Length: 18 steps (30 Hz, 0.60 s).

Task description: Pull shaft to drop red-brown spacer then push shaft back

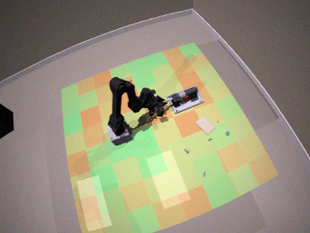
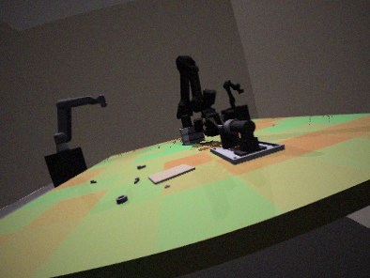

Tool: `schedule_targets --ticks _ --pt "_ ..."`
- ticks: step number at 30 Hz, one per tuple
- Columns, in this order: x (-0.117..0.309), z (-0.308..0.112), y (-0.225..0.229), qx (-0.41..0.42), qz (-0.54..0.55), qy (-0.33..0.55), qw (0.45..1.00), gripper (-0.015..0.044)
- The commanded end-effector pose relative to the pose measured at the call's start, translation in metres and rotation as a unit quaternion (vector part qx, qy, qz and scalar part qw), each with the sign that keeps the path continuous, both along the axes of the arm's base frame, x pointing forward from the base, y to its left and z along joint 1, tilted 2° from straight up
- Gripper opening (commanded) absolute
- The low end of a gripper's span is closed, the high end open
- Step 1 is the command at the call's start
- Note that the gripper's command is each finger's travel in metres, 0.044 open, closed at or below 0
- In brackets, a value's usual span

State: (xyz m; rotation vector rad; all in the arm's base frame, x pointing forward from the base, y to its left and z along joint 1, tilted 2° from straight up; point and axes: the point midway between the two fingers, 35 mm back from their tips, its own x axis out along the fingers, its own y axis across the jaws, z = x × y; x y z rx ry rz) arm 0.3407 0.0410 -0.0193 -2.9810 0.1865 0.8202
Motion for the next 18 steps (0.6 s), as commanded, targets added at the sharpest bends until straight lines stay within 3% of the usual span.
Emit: schedule_targets --ticks 1,18 --pt "0.0009 0.0001 -0.0006 0.000 0.000 0.000 1.000 0.0000" --pt "0.0029 0.0001 -0.0009 0.000 0.000 -0.001 1.000 0.0000"
